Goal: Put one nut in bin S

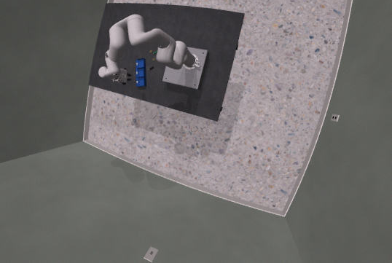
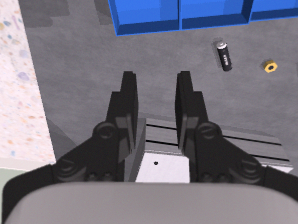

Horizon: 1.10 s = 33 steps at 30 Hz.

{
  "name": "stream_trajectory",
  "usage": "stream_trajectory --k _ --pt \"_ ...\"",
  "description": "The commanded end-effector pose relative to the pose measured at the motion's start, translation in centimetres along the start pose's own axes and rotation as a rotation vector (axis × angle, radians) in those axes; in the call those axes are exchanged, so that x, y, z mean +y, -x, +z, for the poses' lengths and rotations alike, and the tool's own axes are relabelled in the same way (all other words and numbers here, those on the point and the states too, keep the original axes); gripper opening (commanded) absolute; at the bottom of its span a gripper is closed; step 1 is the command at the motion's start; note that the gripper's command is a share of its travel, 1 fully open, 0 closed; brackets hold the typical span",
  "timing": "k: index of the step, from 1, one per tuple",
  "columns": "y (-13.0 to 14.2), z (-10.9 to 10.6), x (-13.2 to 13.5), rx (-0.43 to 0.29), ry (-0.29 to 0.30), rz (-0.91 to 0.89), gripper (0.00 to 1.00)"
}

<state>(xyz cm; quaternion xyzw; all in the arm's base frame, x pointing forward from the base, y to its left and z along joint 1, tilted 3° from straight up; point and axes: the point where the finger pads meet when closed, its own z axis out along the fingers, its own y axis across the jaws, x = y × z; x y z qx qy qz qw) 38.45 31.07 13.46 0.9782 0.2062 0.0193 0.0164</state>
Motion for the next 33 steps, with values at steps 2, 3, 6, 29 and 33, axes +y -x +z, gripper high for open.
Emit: stream_trajectory --k 2,3,6,29,33 --pt "0.6 1.0 2.5 0.006 0.0 0.127 0.3" --pt "0.8 1.3 3.2 0.007 0.0 0.22 0.3" --pt "1.5 2.4 5.4 0.004 0.0 0.302 0.3" --pt "6.1 9.6 20.7 0.007 -0.001 0.971 0.3" --pt "7.0 11.0 23.6 0.007 -0.001 0.971 0.3"
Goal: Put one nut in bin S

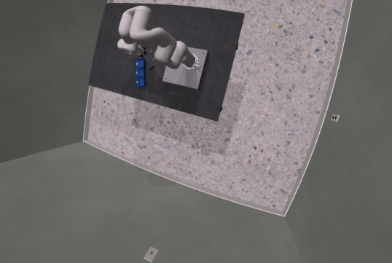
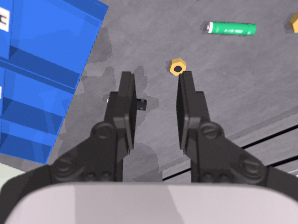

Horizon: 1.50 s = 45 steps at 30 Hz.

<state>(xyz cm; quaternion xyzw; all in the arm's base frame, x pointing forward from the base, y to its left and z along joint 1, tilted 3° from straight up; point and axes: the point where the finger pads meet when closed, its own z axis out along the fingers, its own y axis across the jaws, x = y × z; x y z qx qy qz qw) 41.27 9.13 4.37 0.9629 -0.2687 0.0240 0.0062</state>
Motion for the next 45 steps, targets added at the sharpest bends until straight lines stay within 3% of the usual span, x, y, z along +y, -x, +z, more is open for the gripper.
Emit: stream_trajectory --k 1,9,45 --pt "-2.5 1.6 2.5 0.006 -0.005 0.011 0.3" --pt "-4.1 2.5 4.4 0.007 -0.005 0.011 0.3" --pt "-3.6 2.5 4.0 0.006 -0.005 0.011 0.3"
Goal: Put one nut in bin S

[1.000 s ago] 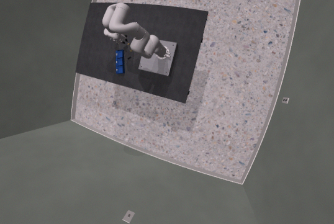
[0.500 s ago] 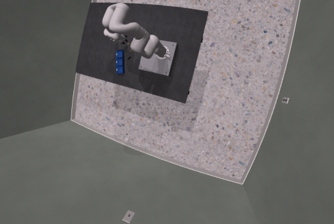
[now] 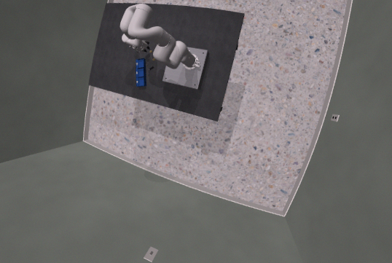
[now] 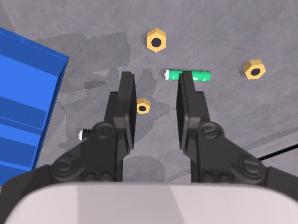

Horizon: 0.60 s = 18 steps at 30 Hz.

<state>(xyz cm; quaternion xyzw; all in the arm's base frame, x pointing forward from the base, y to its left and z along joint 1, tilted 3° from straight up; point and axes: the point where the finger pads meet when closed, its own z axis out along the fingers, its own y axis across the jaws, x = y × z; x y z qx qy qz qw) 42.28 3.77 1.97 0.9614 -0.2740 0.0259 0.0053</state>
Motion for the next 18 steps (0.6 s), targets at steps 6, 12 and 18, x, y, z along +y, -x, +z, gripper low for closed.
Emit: stream_trajectory --k 6,12,18 --pt "-0.1 -0.1 -0.1 0.003 -0.002 0.0 0.3" --pt "-0.1 -0.1 -0.1 0.003 -0.002 0.0 0.3" --pt "-0.1 1.5 -0.1 0.003 -0.002 0.0 0.3"
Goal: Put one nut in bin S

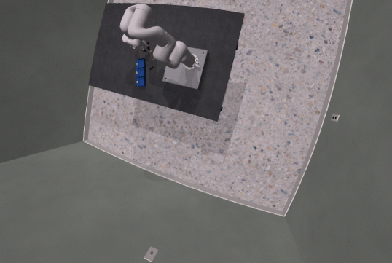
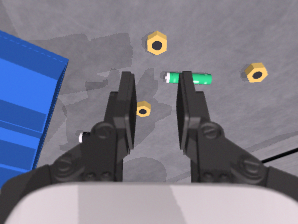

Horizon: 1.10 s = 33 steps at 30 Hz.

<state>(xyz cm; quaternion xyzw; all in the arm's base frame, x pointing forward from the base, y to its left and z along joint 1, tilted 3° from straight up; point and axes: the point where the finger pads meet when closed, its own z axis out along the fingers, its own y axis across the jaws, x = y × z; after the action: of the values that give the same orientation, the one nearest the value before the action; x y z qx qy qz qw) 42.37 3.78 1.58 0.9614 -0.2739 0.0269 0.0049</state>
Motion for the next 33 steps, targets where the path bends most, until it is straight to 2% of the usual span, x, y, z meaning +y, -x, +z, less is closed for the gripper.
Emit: stream_trajectory --k 1,12,33 --pt "0.0 1.5 0.0 0.001 -0.001 0.0 0.3" --pt "-0.1 5.1 -0.1 0.001 -0.001 0.0 0.3" --pt "-0.1 6.3 -0.1 0.001 -0.001 0.0 0.3"
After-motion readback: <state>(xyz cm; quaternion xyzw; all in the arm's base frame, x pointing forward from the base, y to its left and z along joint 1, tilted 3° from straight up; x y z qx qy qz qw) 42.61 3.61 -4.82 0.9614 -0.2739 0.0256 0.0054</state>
